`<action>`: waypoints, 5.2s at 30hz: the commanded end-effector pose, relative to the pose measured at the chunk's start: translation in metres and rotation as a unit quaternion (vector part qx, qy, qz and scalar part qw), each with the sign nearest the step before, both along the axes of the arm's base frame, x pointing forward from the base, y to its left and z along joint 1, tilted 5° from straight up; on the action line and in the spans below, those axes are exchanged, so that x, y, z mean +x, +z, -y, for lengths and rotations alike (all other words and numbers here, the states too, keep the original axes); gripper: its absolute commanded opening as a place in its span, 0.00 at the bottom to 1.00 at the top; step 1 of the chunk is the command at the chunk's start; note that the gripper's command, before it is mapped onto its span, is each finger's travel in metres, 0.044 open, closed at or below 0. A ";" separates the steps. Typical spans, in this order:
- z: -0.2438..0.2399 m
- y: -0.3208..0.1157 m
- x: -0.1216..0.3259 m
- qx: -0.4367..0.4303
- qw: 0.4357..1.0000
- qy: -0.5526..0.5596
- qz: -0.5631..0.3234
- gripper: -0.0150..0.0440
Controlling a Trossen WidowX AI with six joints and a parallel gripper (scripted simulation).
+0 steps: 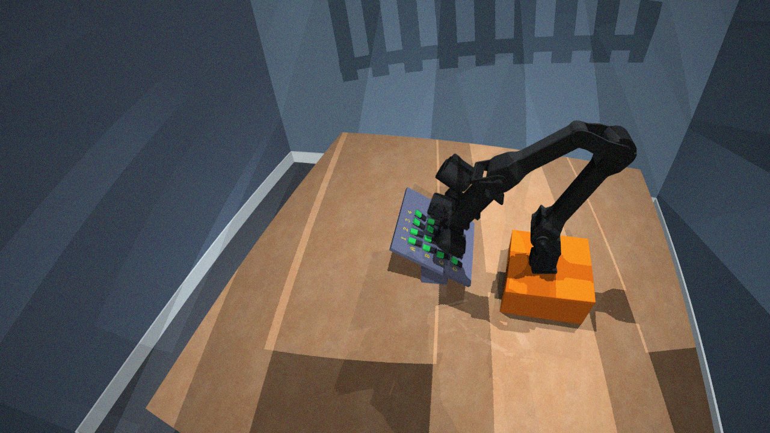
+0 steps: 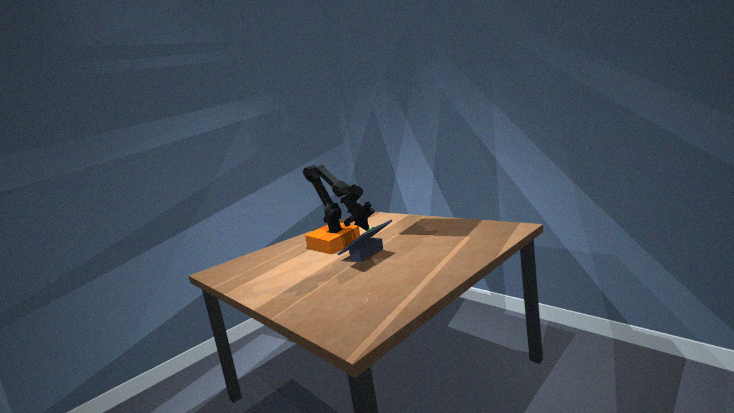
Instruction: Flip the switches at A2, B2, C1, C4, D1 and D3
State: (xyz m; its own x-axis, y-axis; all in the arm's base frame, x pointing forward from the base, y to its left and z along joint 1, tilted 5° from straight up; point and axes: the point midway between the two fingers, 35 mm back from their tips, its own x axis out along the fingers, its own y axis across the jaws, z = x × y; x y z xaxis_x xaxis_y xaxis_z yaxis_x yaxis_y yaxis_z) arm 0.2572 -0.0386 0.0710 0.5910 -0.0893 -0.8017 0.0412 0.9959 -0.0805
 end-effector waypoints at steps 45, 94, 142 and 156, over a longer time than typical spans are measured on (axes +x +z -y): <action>-0.023 0.038 -0.050 0.003 1.000 0.002 -0.016 0.25; -0.031 -0.025 -0.033 0.003 1.000 0.003 -0.001 0.25; -0.031 -0.028 -0.030 0.003 1.000 0.003 -0.001 0.25; -0.032 -0.015 -0.036 0.003 1.000 0.000 -0.004 0.25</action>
State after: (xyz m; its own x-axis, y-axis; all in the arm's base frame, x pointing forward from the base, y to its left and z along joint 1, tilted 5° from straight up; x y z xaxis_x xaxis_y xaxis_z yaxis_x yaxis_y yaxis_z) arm 0.2241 -0.0077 0.0427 0.5794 -0.0846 -0.8106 0.0370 0.9963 -0.0775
